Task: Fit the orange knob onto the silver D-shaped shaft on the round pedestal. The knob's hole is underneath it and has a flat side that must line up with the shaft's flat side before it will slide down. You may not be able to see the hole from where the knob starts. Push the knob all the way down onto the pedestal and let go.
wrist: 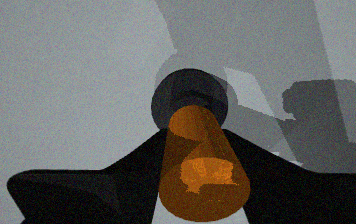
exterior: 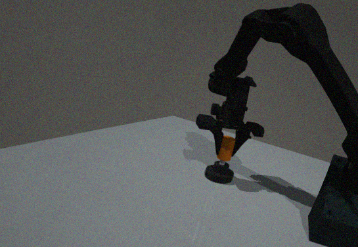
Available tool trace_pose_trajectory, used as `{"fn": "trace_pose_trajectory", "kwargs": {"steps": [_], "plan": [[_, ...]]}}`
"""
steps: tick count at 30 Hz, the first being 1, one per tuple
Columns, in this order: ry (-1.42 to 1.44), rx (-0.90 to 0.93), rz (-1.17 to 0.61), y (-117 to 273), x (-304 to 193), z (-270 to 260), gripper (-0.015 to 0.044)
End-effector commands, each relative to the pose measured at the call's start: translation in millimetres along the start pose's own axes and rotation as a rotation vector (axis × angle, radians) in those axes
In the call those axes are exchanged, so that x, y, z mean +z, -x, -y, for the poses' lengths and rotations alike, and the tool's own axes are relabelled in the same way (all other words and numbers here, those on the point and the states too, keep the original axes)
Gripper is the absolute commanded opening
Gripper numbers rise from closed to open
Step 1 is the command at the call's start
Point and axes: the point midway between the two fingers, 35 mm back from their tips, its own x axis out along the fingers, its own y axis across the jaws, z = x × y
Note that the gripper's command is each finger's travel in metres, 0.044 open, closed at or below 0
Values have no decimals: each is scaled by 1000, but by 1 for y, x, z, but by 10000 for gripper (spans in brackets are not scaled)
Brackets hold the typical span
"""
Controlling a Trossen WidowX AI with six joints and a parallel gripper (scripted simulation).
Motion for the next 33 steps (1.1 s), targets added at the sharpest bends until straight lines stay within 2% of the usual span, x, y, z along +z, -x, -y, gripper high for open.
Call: {"fn": "trace_pose_trajectory", "kwargs": {"steps": [1,13,20,33], "plan": [[6,3,-1,-1,-1,0,0],[15,3,-1,4,0,-1,0],[216,3,-1,3,2,-1,0],[216,3,-1,2,0,-1,0]]}}
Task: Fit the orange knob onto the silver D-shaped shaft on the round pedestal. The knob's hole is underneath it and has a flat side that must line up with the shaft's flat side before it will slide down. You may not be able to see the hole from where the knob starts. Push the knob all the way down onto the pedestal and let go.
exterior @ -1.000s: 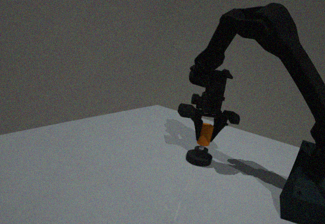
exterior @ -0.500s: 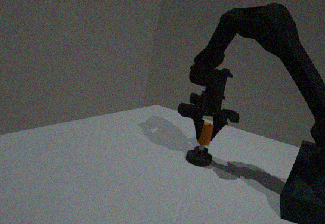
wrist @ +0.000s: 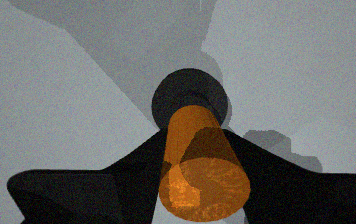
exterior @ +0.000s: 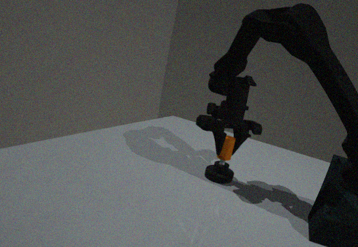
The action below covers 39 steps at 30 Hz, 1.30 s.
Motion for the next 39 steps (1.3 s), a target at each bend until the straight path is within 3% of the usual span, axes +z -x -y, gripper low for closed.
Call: {"fn": "trace_pose_trajectory", "kwargs": {"steps": [1,20,27,39], "plan": [[8,2,1,-1,0,0,0],[8,2,2,3,1,-1,0],[207,2,2,2,2,0,0],[217,2,2,0,0,-1,0]]}}
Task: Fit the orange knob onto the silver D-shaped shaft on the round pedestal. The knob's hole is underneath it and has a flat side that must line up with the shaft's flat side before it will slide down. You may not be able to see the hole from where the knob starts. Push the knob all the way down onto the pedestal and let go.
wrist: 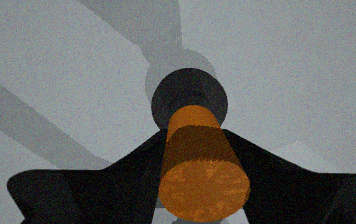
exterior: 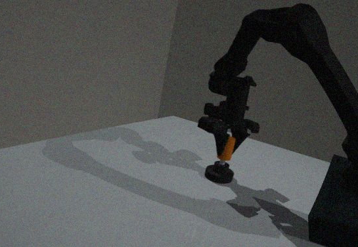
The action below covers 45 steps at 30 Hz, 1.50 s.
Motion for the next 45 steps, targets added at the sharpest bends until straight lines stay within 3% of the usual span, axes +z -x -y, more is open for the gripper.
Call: {"fn": "trace_pose_trajectory", "kwargs": {"steps": [1,23,31,45], "plan": [[9,2,3,1,1,-1,0],[9,1,3,3,0,1,0],[218,1,3,1,1,1,0],[218,1,3,-2,0,0,0]]}}
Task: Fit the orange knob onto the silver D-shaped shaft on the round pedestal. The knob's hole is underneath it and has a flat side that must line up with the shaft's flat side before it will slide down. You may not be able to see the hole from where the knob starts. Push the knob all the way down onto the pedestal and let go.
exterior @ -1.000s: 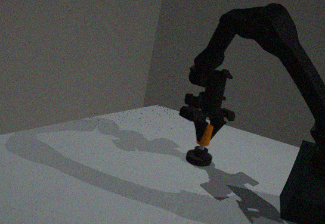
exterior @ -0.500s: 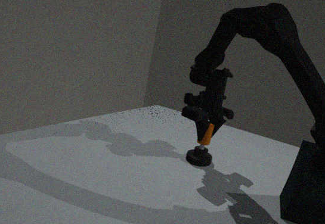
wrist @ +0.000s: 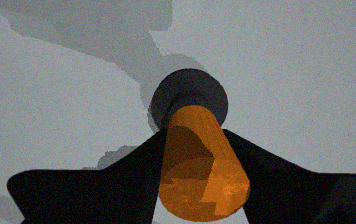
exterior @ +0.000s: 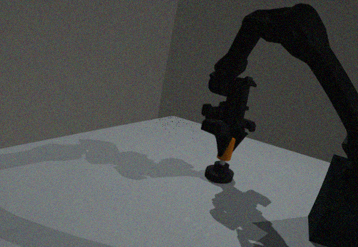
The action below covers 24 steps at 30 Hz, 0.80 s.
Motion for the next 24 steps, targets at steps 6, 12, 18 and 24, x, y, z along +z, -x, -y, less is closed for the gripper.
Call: {"fn": "trace_pose_trajectory", "kwargs": {"steps": [6,12,18,24], "plan": [[7,0,1,-1,-1,0,0],[7,0,1,1,-1,0,0],[16,0,1,5,0,0,0],[206,0,1,3,2,1,0]]}}
